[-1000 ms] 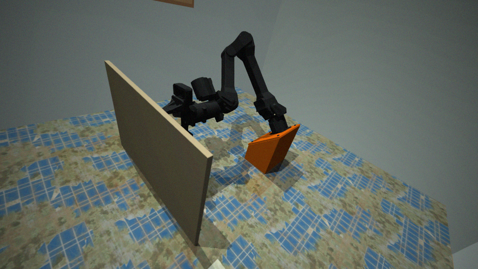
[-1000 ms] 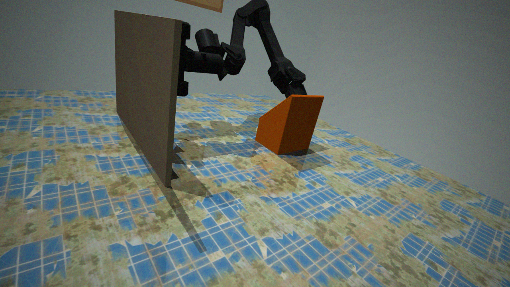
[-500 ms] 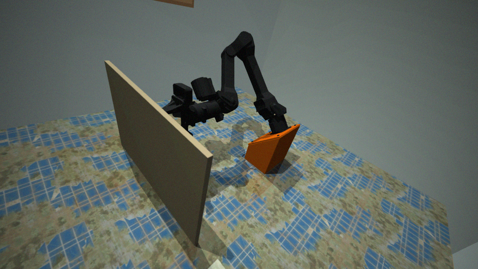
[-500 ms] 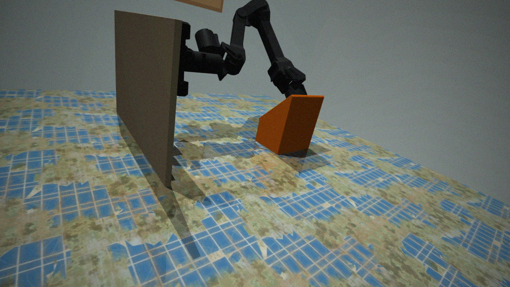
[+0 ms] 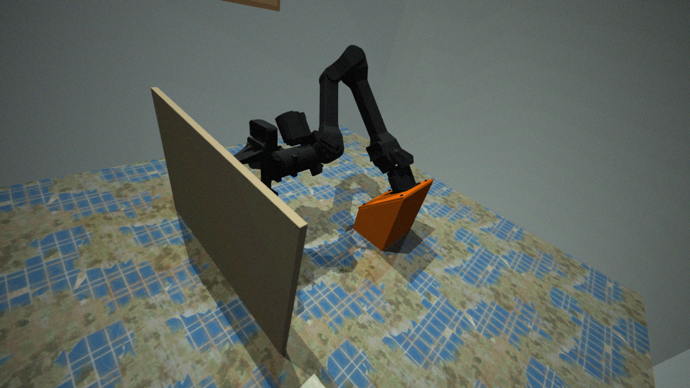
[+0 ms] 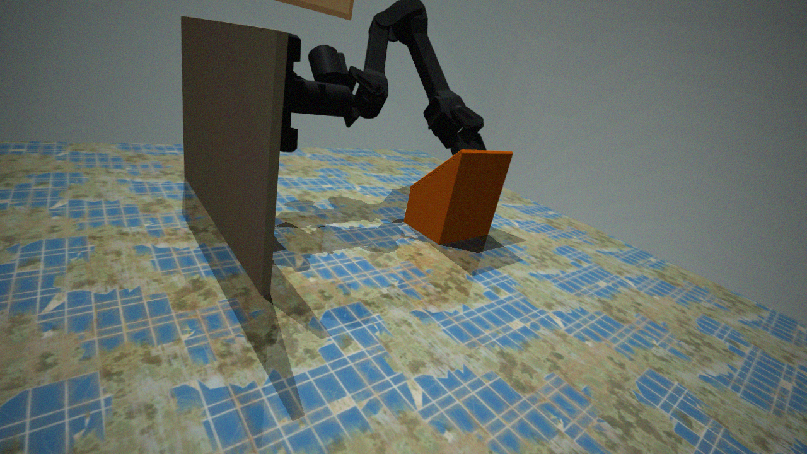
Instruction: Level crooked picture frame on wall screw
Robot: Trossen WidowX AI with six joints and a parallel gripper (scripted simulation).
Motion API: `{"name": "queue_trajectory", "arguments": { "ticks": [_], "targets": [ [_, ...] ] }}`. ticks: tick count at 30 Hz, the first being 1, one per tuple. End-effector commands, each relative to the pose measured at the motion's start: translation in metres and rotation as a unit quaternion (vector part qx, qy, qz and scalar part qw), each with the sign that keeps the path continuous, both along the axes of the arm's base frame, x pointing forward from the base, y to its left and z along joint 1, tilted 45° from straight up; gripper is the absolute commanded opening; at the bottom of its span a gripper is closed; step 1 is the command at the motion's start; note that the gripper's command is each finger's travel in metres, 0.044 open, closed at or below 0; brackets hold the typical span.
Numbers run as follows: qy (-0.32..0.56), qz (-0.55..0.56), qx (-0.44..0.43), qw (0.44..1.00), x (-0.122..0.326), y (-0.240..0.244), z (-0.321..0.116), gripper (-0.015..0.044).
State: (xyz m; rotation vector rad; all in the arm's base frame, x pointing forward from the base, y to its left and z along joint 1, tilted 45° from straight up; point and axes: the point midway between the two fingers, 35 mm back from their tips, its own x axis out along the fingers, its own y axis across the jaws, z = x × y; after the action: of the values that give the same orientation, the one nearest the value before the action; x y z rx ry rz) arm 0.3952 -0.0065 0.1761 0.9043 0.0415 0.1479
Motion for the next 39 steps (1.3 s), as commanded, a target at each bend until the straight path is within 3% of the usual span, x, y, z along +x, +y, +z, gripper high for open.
{"name": "queue_trajectory", "arguments": {
  "ticks": [1,2,8,16,18,39],
  "targets": [
    [-0.002,-0.002,-0.002,1.0,0.0006,-0.0006,0.0012,0.026],
    [-0.002,-0.002,-0.002,1.0,0.0006,-0.0006,0.0012,0.026],
    [-0.002,-0.002,-0.002,1.0,0.0006,-0.0006,0.0012,0.0103],
    [-0.002,-0.002,-0.002,1.0,0.0006,-0.0006,0.0012,0.0049],
    [-0.002,-0.002,-0.002,1.0,0.0006,-0.0006,0.0012,0.0],
    [-0.002,-0.002,-0.002,1.0,-0.0004,0.0026,0.0033,0.0]
  ]
}}
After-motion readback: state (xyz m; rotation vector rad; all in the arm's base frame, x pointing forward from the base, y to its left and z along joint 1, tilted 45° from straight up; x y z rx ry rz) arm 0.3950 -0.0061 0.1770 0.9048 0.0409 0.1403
